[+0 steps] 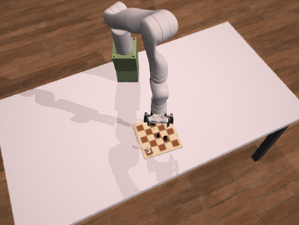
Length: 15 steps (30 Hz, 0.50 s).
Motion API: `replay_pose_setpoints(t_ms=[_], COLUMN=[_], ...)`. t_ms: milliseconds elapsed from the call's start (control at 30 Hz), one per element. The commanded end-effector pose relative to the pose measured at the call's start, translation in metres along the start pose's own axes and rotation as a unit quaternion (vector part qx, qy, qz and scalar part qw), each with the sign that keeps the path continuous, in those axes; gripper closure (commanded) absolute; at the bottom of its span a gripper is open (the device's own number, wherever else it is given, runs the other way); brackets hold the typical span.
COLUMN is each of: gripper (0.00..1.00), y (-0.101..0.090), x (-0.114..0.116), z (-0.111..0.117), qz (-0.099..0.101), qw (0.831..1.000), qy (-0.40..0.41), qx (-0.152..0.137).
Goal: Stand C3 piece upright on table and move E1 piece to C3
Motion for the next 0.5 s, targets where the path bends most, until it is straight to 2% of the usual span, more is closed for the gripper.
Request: replay_pose_setpoints(t_ms=[0,100,233,467], gripper=[0.0,0.0,0.0,0.0], y=[0.005,0.011,0.017,0.022], x=[0.0,0.0,0.0,0.001], z=[-0.003,-0.003,-0.005,-0.006], qz=[-0.002,-0.002,-0.001,0.0], qw=[0.999,0.991,0.971,0.944], qy=[-0.039,-0.134,-0.238,-0.331], qx=[-0.003,-0.004,-0.006,-0.008])
Point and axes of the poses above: the point where the finger pads meet when closed, its own y axis out along the fingers, its own x axis across the jaws, z = x × y, the point moved 4 cm from there along -y, back along the fingers, and after that the axes turned 7 degrees about y, right-handed, at the moved point
